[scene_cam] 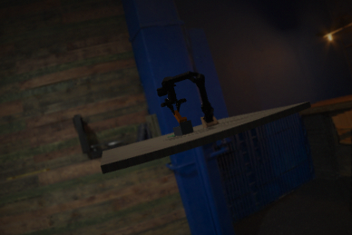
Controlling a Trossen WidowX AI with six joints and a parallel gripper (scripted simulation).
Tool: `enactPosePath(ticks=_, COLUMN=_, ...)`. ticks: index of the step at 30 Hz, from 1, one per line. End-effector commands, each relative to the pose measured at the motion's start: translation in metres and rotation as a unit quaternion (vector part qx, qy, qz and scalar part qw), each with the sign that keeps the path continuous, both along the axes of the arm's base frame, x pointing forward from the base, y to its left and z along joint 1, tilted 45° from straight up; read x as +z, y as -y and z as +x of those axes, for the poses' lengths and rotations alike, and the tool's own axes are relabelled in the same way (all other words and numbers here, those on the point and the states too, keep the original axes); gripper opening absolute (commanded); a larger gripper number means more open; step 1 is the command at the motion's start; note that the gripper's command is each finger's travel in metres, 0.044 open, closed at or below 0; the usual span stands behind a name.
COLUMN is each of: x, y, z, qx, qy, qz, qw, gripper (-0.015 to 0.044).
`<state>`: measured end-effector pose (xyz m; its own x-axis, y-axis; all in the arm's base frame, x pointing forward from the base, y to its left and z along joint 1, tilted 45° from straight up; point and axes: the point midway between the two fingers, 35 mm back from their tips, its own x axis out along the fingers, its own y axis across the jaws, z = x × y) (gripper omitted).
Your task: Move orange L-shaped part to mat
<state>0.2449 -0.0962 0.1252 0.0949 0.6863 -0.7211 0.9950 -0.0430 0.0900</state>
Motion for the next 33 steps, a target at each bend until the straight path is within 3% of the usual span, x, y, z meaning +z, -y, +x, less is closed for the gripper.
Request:
enactPosePath(ticks=1, x=-0.002, y=0.001, z=0.000, qx=0.001, qy=-0.001, qz=0.001, qw=1.000, gripper=0.0000)
enactPosePath(ticks=33, x=-0.094, y=0.097, z=-0.008, qx=0.011, qy=-0.004, qz=0.002, qw=1.000, gripper=0.0000)
